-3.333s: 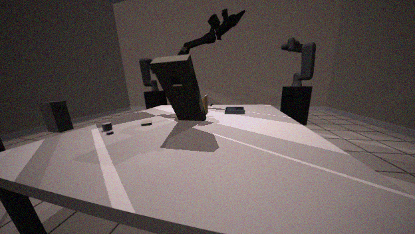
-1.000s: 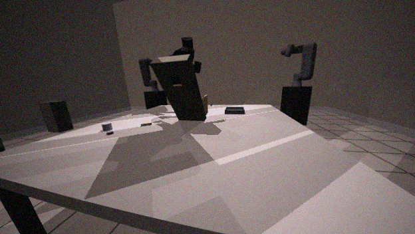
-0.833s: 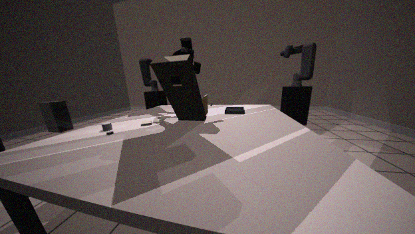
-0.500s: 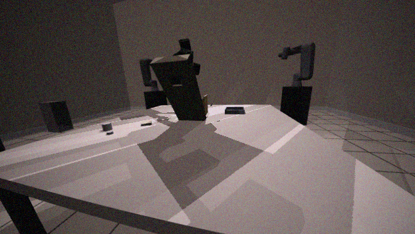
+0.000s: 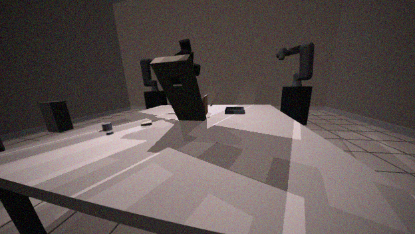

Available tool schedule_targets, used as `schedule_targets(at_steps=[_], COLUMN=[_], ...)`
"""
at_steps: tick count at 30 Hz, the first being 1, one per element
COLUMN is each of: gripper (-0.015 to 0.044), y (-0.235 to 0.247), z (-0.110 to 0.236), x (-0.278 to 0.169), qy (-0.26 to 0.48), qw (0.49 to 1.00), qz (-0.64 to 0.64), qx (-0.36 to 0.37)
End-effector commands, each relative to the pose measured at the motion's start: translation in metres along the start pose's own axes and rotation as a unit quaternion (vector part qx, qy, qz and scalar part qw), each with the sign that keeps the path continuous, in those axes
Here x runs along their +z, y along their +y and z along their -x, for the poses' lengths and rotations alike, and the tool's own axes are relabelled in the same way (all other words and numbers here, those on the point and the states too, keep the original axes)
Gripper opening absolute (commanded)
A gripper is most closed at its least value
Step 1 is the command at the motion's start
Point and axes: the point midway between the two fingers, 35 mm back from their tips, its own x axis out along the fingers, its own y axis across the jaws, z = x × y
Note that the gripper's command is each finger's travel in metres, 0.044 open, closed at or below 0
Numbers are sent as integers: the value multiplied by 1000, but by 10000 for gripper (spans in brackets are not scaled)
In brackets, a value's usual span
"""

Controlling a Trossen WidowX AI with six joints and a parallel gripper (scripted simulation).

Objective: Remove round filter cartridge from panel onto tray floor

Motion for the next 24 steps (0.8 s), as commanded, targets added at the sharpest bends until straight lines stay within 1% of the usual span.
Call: schedule_targets(at_steps=[1, 24], gripper=[97, 97], y=[2, 0], z=[0, -1], x=[0, 2], qy=[0, 0], qw=[1000, 1000], qz=[3, 3], qx=[3, 3])
